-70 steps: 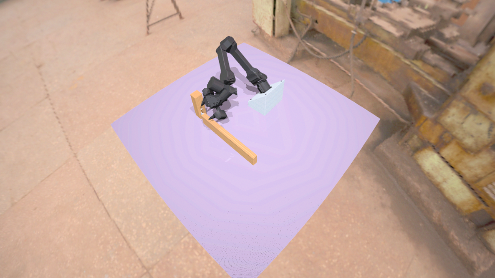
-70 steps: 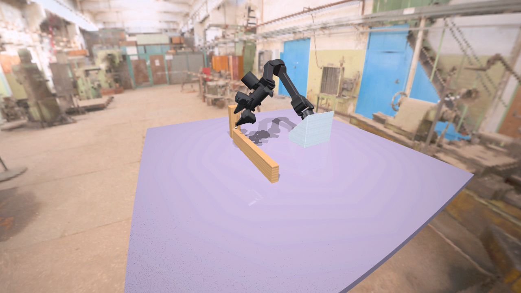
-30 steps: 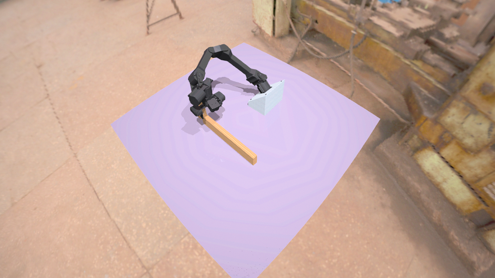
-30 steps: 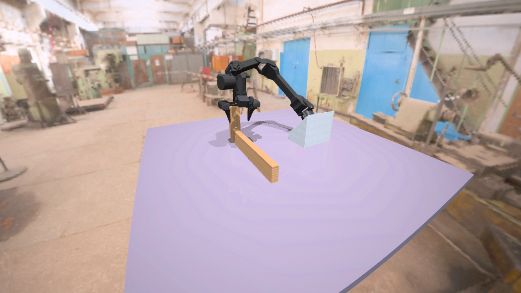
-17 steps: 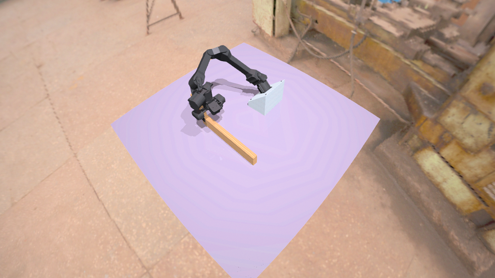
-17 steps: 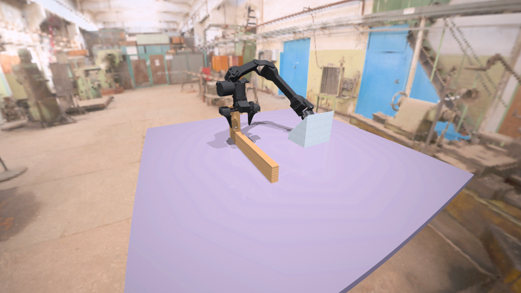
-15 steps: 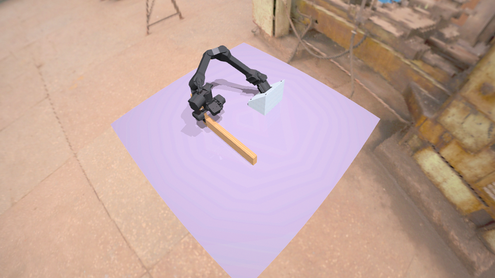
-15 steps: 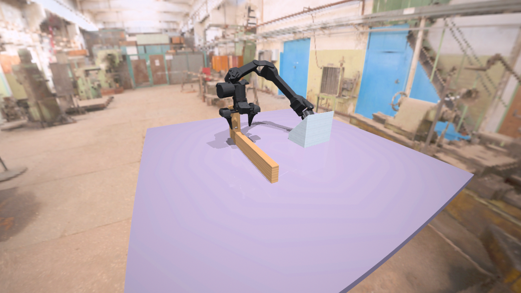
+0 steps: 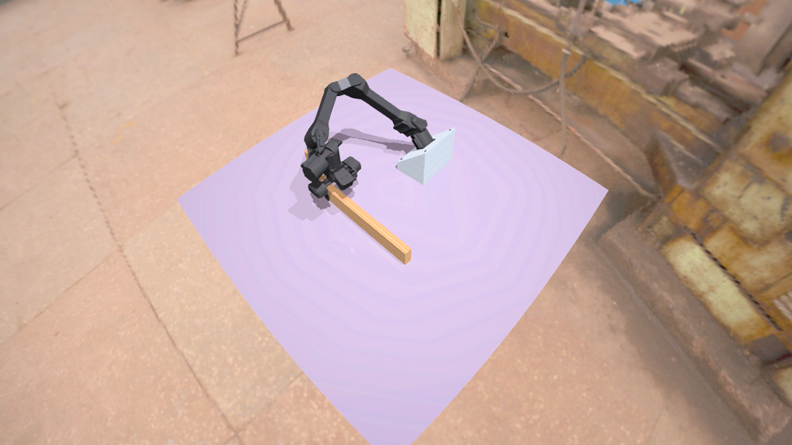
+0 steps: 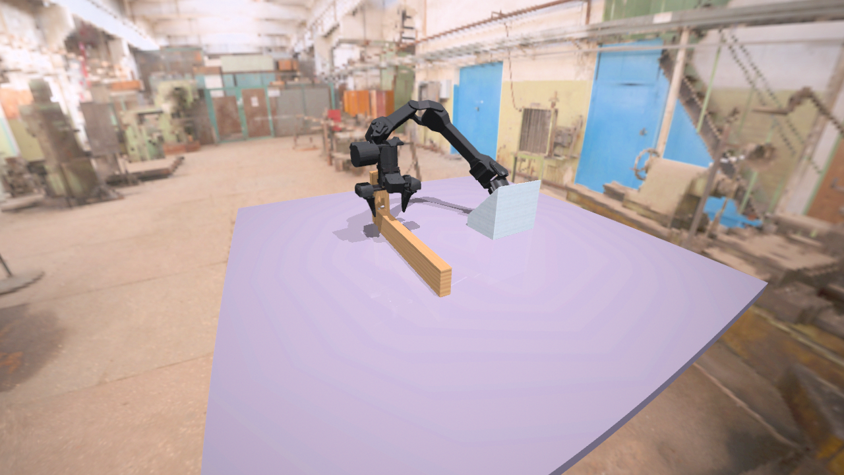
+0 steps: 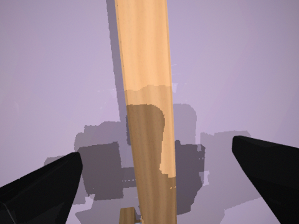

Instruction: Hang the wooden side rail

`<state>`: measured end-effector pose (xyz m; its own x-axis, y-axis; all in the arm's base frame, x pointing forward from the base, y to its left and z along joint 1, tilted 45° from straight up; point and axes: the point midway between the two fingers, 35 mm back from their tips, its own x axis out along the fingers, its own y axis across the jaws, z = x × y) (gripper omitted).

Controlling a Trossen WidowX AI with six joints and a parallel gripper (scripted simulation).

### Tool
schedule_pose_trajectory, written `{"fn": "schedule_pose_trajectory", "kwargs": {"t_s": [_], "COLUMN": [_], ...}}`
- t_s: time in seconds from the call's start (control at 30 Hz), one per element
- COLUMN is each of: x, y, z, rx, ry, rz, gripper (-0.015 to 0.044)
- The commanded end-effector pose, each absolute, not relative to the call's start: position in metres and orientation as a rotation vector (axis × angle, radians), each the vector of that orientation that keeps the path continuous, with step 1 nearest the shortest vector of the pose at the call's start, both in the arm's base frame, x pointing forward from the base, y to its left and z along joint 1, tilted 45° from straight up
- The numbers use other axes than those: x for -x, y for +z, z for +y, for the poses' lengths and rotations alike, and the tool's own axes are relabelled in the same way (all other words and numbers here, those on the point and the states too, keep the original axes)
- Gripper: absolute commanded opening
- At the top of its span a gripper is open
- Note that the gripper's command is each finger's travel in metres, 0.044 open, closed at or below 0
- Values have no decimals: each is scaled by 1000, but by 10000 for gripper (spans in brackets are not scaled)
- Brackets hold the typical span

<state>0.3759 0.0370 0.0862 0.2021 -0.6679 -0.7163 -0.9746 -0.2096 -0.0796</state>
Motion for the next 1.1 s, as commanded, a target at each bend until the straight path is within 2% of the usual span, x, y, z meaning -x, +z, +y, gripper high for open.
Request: {"fn": "schedule_pose_trajectory", "kwargs": {"t_s": [0.0, 1.07], "x": [-377, -386], "y": [80, 44], "z": [30, -5], "rx": [1955, 1957], "ry": [756, 753], "rz": [1531, 1533], "gripper": [440, 440]}}
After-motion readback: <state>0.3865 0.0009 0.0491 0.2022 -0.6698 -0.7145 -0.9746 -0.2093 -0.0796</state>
